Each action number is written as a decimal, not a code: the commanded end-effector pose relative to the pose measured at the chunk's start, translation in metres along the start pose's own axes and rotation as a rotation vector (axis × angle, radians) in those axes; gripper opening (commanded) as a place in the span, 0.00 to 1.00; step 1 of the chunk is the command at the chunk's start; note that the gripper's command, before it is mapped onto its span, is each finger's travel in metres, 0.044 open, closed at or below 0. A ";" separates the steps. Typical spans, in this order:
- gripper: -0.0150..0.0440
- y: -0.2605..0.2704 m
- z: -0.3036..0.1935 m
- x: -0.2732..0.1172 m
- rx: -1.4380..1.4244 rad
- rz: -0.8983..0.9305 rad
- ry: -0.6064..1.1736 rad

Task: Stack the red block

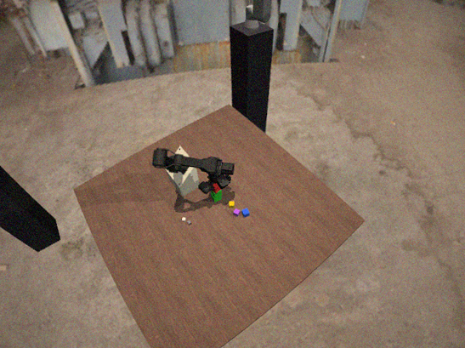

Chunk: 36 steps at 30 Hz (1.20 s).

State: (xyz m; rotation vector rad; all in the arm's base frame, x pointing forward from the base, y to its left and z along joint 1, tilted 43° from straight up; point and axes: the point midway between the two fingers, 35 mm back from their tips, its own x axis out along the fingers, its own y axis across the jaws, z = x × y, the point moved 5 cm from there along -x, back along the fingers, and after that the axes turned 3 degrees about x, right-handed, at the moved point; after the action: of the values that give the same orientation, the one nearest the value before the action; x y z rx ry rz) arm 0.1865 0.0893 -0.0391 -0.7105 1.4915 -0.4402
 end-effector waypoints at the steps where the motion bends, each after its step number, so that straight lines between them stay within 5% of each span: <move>1: 0.25 0.000 0.000 0.003 -0.003 -0.002 -0.003; 29: 0.25 0.000 0.000 0.000 -0.003 -0.002 -0.003; 36: 0.57 0.000 0.000 0.004 0.000 0.000 -0.001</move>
State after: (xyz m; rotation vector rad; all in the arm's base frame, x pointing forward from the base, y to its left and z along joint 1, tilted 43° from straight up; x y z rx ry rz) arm 0.1866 0.0869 -0.0414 -0.7126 1.4911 -0.4399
